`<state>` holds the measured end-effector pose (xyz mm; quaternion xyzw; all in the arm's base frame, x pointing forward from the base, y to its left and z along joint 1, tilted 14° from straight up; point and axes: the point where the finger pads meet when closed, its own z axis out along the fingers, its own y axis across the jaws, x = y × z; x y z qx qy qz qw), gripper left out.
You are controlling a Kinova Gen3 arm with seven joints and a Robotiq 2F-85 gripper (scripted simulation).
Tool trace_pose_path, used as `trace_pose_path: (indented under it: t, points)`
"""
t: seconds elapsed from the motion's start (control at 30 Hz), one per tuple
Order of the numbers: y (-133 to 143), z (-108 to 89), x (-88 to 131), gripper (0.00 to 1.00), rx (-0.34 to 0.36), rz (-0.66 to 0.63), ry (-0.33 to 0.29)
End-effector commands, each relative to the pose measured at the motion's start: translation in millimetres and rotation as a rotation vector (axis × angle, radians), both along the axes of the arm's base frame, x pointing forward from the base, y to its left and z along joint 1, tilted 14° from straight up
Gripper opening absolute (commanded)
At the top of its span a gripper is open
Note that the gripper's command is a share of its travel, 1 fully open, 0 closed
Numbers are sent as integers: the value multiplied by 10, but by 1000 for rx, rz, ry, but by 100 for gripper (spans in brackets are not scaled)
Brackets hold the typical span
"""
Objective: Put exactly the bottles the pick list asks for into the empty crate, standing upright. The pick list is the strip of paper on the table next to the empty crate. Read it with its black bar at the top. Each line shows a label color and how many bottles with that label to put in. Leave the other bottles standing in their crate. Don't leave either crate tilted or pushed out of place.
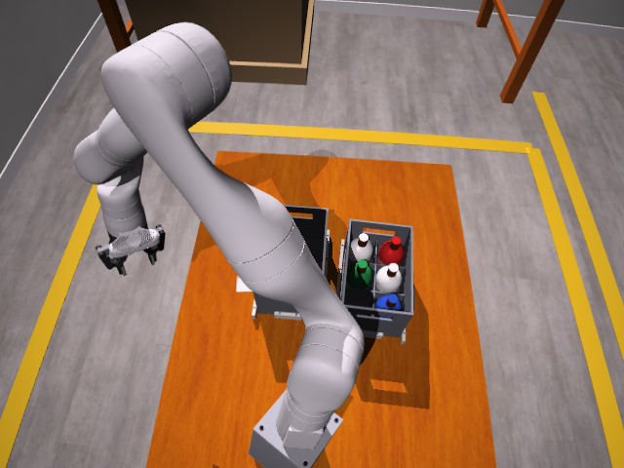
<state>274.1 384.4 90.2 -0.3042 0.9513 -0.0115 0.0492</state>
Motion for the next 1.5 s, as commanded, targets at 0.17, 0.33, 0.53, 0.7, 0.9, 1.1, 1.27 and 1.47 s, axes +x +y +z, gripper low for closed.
trace_pose_path:
  t: [0.17,0.33,0.53,0.7,0.9,1.1,1.27,1.47]
  points:
    - [-351,225,65,67,-162,78,-102]
    - [-368,237,70,67,-162,78,-102]
    - [-368,237,70,67,-162,78,-102]
    - [-367,237,70,67,-161,78,-102]
    - [-367,237,70,67,-161,78,-102]
    - [-507,180,330,67,-131,-119,-115]
    - [-623,133,546,67,-104,-284,-126]
    - [-715,95,720,67,-83,-415,-134]
